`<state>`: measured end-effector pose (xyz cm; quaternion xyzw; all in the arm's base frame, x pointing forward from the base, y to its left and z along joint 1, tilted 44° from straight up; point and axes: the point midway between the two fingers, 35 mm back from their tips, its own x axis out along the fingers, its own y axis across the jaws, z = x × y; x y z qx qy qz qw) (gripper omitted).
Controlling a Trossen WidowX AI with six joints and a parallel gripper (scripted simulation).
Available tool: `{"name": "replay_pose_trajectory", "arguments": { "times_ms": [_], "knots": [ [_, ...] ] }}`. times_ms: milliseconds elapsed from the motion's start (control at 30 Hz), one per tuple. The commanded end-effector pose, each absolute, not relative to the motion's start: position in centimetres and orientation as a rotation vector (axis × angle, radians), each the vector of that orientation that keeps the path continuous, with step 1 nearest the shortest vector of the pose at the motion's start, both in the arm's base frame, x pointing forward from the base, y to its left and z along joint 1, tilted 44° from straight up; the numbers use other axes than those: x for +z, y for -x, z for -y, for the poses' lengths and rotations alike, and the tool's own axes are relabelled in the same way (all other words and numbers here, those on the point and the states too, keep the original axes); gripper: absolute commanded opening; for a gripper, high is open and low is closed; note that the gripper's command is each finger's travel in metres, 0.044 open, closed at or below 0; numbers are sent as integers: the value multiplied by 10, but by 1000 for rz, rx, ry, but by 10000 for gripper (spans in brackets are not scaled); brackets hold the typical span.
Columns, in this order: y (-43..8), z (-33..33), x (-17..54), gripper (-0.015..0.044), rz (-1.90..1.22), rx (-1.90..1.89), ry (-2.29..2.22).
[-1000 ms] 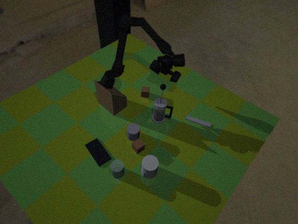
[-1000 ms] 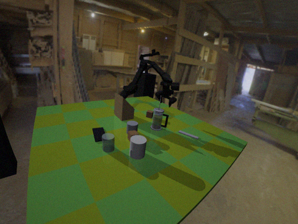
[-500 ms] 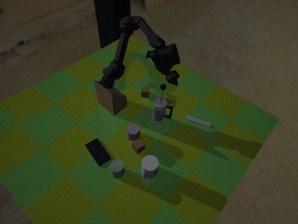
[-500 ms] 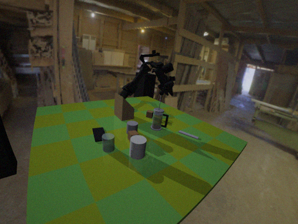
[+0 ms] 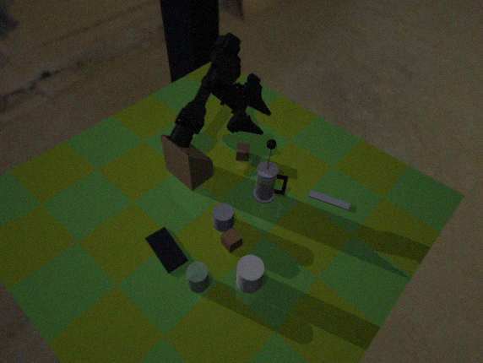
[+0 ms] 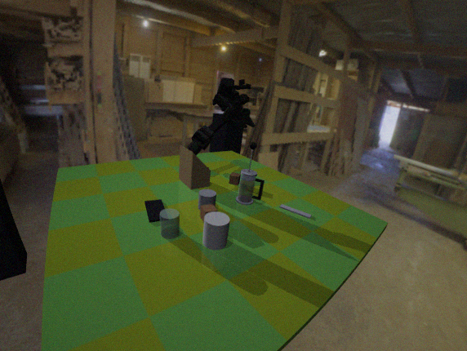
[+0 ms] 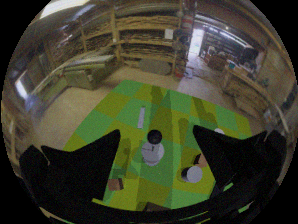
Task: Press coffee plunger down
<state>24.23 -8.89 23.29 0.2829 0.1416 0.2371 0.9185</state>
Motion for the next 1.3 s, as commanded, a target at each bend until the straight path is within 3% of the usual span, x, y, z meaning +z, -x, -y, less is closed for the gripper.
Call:
{"name": "replay_pose_trajectory", "arguments": {
  "times_ms": [0,367,1267],
  "knots": [
    [-238,93,231,440,-276,468,-627],
    [-244,54,191,440,-272,468,-628],
    [-271,39,187,440,-276,467,-624]
  ]
}}
